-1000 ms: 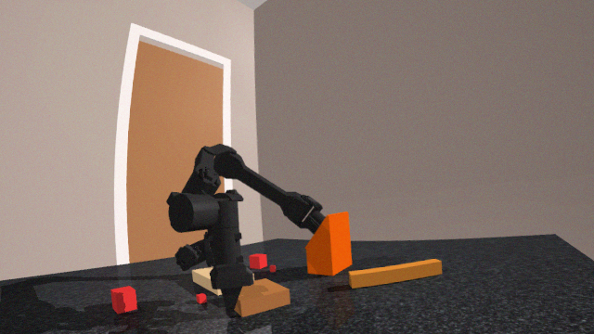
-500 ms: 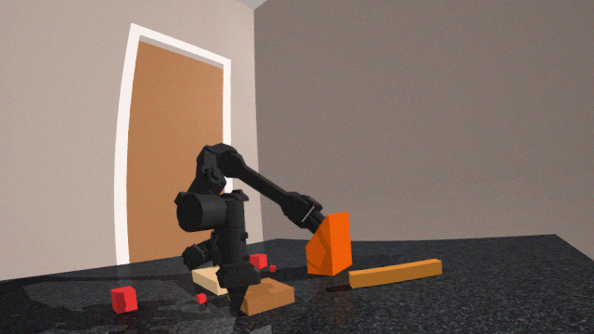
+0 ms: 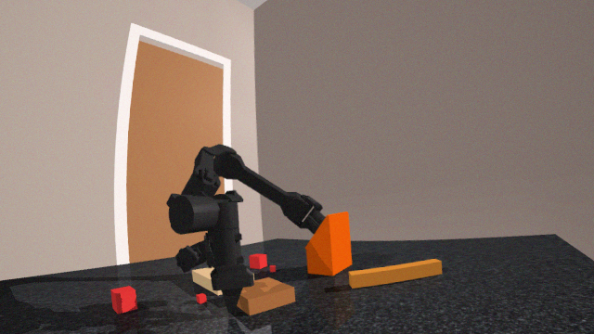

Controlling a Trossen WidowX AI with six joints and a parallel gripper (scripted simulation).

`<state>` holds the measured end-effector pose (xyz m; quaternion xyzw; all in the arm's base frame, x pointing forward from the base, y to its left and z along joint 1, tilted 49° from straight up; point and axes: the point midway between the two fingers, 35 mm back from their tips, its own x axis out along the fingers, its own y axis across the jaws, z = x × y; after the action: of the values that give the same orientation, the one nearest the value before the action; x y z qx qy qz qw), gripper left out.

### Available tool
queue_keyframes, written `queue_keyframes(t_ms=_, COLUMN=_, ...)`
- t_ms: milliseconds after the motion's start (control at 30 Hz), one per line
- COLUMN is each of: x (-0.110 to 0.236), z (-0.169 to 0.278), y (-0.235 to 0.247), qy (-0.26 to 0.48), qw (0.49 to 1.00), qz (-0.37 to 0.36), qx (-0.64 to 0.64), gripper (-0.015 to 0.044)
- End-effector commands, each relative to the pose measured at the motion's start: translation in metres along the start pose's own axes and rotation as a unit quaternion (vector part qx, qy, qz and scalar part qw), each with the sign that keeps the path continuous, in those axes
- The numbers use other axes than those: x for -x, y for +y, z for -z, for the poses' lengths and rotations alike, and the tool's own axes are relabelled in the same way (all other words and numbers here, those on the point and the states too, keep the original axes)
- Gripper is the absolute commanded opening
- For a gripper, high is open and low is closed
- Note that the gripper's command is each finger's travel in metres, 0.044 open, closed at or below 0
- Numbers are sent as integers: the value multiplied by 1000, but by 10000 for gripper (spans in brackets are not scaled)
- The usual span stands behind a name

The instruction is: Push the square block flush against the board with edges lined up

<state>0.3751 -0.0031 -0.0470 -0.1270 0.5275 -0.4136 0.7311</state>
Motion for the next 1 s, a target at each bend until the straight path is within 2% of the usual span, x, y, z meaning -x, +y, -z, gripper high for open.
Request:
queue_keyframes(t_ms=0, x=-1, z=-6, y=0, qy=1, qw=1000, qz=1, qx=3, gripper=0)
queue_keyframes(t_ms=567, x=-2, z=-34, y=0, qy=0, qw=1000, qz=2, qx=2, gripper=0)
queue_keyframes(t_ms=633, x=12, z=-30, y=2, qy=0, qw=1000, qz=-1, qx=0, gripper=0)
queue_keyframes(t_ms=733, x=50, z=-30, y=2, qy=1, qw=1000, qz=1, qx=2, gripper=0)
queue_keyframes(t_ms=967, x=53, z=-28, y=2, qy=1, qw=1000, qz=1, qx=14, gripper=0)
